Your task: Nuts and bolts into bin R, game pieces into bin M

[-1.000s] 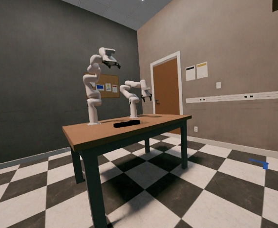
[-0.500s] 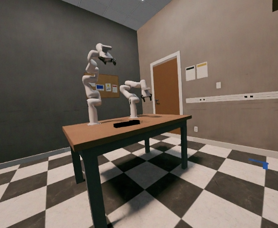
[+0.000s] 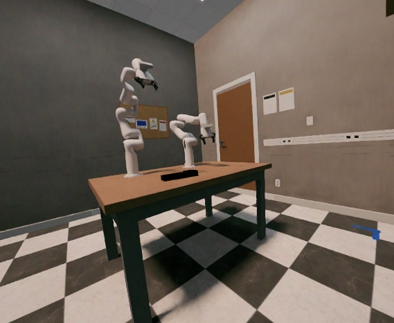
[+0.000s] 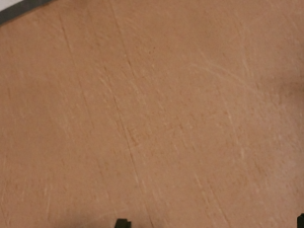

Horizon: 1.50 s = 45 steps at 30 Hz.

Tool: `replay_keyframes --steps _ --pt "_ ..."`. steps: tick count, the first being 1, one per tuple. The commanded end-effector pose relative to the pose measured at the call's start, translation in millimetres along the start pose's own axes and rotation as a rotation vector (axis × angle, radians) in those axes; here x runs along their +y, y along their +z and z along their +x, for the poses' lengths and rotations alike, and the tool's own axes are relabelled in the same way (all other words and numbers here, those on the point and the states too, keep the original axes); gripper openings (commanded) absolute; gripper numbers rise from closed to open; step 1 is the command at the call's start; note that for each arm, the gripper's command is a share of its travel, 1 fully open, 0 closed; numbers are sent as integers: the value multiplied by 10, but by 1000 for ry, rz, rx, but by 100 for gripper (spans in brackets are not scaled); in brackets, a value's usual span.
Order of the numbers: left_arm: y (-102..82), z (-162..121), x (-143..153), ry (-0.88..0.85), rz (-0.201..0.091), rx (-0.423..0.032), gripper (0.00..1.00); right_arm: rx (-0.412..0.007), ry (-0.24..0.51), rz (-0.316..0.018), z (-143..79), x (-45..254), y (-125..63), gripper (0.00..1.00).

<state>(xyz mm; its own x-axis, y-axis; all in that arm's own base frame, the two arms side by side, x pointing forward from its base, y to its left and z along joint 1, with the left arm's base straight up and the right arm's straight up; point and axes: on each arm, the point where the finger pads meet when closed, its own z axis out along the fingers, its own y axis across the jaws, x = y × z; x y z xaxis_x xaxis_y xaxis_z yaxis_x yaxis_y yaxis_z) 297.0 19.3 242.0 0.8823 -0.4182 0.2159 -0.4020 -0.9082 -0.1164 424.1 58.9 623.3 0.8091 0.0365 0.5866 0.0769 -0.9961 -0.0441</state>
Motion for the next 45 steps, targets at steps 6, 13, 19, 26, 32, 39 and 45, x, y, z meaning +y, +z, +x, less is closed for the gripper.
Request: replay_keyframes --steps 6,13,19,26,32,39,45 --pt "-12 10 -5 0 2 3 100 -32 -13 -2 -264 20 -432 100" --pt "-12 10 -5 0 2 3 100 -61 -24 -4 -535 40 -788 100" --pt "-12 10 -5 0 2 3 100 -80 -31 -5 -735 55 -1020 100" --pt "-12 10 -5 0 2 3 100 -102 -40 -6 -974 73 -1269 100" --pt "-12 10 -5 0 2 3 100 -121 -47 -6 -1205 91 -1487 100" --pt "-12 10 -5 0 2 3 100 -136 -53 -7 -1386 104 -1643 100" --pt "-12 10 -5 0 2 3 100 -151 -59 -7 -1582 119 -1802 100"
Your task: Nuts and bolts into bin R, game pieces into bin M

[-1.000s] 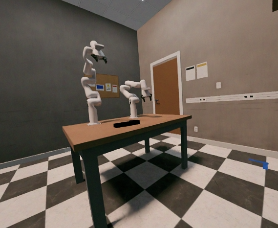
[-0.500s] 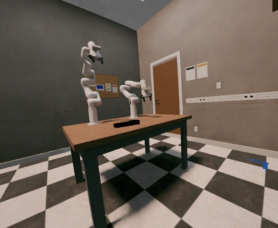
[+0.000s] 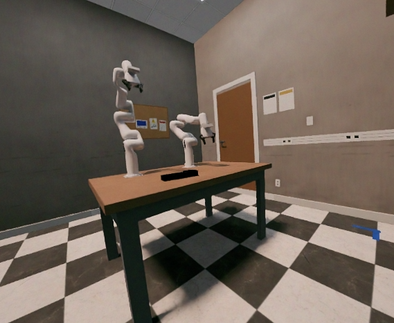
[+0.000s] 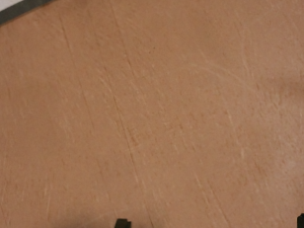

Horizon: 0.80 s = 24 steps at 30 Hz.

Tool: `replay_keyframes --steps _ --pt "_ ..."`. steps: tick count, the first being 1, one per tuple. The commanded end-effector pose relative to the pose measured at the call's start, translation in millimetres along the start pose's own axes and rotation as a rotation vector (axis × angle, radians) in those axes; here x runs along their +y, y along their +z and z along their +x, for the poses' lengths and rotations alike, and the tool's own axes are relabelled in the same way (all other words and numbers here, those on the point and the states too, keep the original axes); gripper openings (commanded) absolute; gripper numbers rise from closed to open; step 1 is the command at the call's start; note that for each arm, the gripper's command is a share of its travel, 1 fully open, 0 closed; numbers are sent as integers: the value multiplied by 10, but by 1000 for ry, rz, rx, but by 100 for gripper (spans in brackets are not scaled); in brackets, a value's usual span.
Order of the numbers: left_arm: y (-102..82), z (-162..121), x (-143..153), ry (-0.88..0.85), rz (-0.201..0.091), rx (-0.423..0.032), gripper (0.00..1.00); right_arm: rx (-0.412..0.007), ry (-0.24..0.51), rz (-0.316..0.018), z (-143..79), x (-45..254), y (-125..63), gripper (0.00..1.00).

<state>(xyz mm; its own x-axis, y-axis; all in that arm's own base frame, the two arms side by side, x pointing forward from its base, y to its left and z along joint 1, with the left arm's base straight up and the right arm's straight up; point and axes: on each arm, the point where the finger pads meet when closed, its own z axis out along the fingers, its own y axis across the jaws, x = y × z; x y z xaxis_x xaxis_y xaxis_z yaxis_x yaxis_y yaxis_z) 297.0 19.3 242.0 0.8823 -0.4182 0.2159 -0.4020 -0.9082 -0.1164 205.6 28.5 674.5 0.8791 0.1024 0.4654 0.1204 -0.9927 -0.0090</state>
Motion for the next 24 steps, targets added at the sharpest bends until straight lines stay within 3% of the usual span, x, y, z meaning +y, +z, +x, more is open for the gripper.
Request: replay_keyframes --steps 1,24 --pt "-12 10 -5 0 2 3 100 -9 -4 0 -149 3 -93 100" --pt "-12 10 -5 0 2 3 100 -41 -16 0 -636 12 -340 100"
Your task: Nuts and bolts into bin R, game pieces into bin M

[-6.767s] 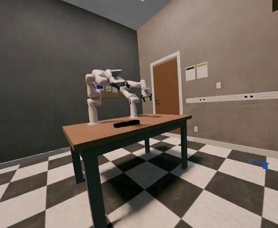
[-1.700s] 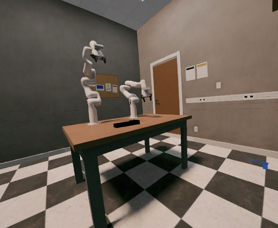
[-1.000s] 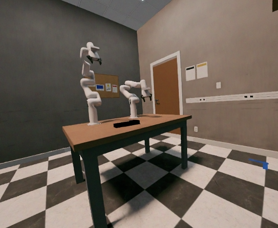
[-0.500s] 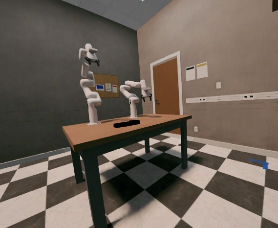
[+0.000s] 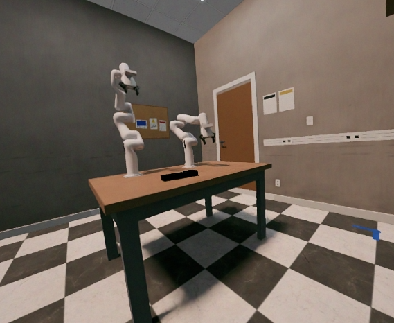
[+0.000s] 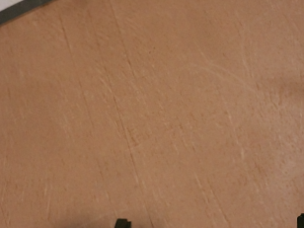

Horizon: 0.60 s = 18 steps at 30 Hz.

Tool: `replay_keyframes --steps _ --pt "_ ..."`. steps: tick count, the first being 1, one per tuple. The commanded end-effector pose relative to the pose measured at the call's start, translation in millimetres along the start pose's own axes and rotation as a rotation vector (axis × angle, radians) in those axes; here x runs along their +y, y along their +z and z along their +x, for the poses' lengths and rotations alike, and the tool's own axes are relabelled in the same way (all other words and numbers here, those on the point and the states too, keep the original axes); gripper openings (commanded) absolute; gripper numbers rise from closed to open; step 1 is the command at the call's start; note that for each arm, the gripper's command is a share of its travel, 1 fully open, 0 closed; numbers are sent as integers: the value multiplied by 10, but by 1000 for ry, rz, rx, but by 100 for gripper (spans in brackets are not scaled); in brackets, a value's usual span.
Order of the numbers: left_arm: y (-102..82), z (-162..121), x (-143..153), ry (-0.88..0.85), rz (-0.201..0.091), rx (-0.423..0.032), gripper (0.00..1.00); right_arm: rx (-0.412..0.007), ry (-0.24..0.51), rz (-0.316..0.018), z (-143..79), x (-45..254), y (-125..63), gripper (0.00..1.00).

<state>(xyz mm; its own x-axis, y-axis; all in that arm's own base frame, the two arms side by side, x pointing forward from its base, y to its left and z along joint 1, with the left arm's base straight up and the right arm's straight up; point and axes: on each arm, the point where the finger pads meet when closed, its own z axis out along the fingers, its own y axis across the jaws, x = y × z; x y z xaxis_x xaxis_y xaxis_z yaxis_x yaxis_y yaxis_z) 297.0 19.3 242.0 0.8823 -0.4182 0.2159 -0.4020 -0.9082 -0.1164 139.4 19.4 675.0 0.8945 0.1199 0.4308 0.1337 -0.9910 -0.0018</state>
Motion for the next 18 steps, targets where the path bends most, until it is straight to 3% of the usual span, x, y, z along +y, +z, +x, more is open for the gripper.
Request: replay_keyframes --steps 1,18 --pt "-12 10 -5 0 2 3 100 -2 -1 0 -48 0 -24 100" --pt "-12 10 -5 0 2 3 100 -9 -4 0 -160 1 -69 100"
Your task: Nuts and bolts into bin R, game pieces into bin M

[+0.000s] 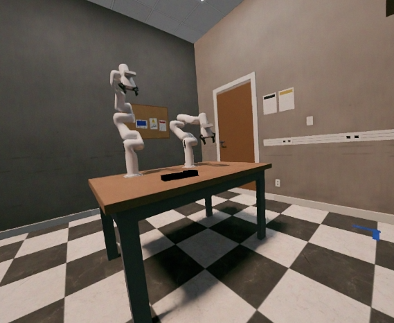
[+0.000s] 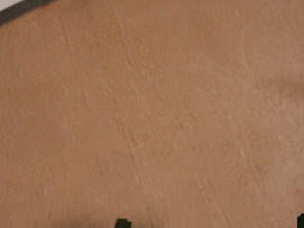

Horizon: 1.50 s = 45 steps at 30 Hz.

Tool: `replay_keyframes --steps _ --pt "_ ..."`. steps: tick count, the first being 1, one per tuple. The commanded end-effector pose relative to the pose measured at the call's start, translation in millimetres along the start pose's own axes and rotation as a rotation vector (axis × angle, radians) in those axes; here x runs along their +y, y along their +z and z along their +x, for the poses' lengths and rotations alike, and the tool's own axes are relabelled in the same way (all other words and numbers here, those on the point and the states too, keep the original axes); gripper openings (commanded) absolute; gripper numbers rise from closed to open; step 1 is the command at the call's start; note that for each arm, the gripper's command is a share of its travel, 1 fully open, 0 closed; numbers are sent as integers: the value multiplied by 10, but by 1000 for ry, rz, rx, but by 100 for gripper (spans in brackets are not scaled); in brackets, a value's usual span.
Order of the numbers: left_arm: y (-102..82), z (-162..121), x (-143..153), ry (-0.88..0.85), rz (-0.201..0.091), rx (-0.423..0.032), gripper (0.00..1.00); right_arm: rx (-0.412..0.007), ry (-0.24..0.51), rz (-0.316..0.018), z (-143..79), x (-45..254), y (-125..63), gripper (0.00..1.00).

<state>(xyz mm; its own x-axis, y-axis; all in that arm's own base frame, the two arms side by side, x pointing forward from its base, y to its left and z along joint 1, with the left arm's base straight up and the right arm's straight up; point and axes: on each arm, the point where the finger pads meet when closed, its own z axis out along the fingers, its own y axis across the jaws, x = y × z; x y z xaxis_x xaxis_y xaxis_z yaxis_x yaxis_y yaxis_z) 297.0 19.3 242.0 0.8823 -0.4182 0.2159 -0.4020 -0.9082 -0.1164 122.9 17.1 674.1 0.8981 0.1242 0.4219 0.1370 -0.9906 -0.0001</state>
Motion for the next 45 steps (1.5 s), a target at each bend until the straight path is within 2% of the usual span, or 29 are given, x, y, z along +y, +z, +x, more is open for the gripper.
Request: replay_keyframes --steps 1,25,35,45 --pt "-12 10 -5 0 2 3 100 1 0 0 -6 0 -5 100" --pt "-12 10 -5 0 2 3 100 0 17 -8 -15 24 -9 100" --pt "-12 10 -5 0 2 3 100 0 69 -32 -18 94 -10 100" --pt "-12 10 -5 0 2 3 100 0 190 -89 -39 255 -20 100"
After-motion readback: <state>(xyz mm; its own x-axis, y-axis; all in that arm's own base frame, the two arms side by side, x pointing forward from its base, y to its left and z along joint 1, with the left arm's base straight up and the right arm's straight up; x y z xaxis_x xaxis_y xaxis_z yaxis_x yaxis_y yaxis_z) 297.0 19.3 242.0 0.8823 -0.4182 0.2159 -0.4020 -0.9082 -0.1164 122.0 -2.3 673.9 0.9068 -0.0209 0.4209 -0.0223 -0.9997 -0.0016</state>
